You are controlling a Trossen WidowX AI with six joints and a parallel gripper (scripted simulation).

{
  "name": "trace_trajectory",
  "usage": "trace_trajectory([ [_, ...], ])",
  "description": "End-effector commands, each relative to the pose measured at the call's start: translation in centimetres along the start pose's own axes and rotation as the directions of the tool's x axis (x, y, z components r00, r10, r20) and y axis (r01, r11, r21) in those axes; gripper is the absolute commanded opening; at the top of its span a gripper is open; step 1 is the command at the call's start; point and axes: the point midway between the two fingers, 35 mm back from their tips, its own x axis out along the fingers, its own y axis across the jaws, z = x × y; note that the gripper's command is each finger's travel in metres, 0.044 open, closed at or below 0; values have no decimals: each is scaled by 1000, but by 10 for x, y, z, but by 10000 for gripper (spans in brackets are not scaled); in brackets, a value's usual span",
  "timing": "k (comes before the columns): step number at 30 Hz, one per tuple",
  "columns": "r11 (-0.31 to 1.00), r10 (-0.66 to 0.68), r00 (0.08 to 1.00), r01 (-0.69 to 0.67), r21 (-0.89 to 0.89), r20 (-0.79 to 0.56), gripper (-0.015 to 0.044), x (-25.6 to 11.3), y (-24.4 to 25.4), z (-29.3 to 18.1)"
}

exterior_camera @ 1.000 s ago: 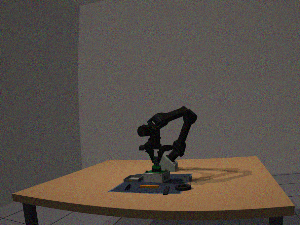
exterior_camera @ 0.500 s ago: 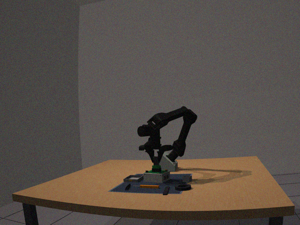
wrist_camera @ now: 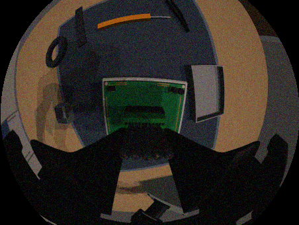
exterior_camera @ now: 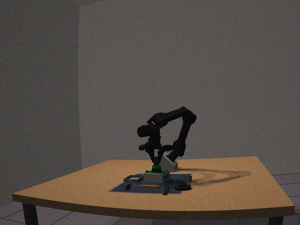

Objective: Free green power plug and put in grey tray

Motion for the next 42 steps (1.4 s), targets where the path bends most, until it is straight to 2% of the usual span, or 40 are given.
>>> trace_trajectory([
  [1, 997, 81, 996, -81, 15, 32, 0, -22, -10, -3],
  [5, 988, 156, 987, -156, 12, 33, 0, -21, -17, -3],
  [8, 989, 148, 988, -149, 13, 32, 0, -22, -16, -3],
  [17, 997, -81, 996, 81, 19, 28, 0, -26, 4, -2],
  [20, 993, -114, 993, 113, 20, 27, 0, -27, 7, -2],
  [24, 998, -68, 997, 67, 19, 29, 0, -27, 3, -2],
  [33, 988, 155, 987, -155, 13, 33, 0, -26, -17, -3],
  [37, 991, 136, 990, -136, 13, 32, 0, -28, -15, -3],
  [42, 1000, 2, 1000, -2, 17, 30, 0, -30, -4, -3],
])
